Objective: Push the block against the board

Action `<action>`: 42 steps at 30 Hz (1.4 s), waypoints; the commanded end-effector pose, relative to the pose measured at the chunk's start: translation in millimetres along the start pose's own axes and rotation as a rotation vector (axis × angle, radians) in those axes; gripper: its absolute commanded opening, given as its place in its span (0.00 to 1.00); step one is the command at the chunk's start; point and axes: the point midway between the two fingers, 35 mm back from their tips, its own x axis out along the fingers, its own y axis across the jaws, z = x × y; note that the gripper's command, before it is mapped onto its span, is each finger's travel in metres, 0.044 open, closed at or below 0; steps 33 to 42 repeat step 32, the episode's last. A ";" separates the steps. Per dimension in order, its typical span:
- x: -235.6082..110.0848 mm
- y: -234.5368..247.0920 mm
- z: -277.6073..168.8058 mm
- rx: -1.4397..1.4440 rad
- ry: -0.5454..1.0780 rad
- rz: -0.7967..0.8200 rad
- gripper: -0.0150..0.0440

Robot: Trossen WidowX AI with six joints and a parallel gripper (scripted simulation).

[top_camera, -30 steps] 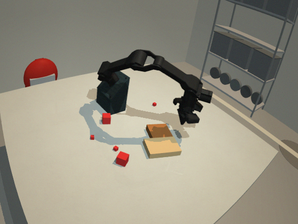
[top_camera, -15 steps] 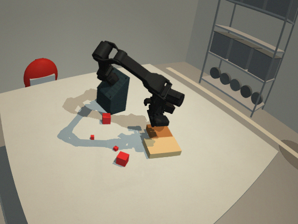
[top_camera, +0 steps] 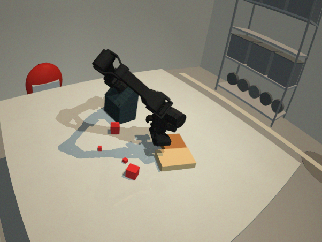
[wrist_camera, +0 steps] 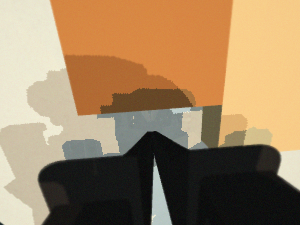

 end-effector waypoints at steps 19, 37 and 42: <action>5.6 1.0 24.0 -0.010 0.000 -0.007 0.25; 5.6 0.1 19.2 -0.011 -0.001 -0.006 0.25; 5.6 0.1 19.2 -0.011 -0.001 -0.006 0.25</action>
